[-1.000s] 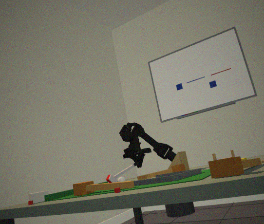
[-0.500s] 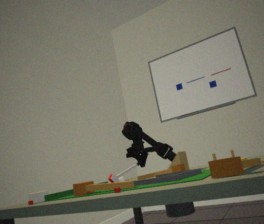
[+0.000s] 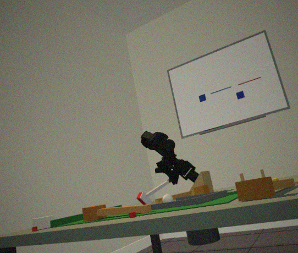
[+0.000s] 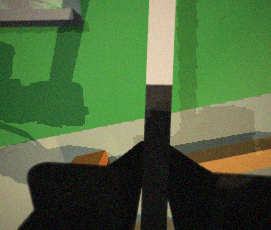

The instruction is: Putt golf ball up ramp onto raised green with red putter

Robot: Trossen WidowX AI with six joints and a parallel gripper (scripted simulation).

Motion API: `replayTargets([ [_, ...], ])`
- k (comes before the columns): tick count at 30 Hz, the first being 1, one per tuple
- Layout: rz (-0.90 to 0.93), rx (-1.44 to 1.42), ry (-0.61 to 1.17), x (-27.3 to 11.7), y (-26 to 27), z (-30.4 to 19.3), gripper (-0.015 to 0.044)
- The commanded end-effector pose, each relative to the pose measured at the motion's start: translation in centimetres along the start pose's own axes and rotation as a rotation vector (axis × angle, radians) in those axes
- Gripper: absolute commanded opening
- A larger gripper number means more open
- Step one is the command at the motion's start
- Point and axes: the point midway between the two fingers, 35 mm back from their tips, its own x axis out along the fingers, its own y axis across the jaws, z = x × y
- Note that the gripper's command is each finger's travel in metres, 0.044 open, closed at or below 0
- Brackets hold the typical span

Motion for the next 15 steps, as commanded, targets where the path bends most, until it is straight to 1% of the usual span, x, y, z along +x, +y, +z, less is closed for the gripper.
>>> replayTargets([
  [1,0.007,0.003,-0.012,-1.9,0.3,0.3,0.0],
  [8,0.006,0.003,-0.011,-5.1,0.2,0.1,0.0],
  [9,0.006,0.003,-0.011,-5.2,0.2,0.1,0.0],
  [10,0.005,0.0,-0.007,-4.2,0.2,0.1,0.0],
  [15,0.005,0.0,-0.007,-4.2,0.2,0.1,0.0],
])
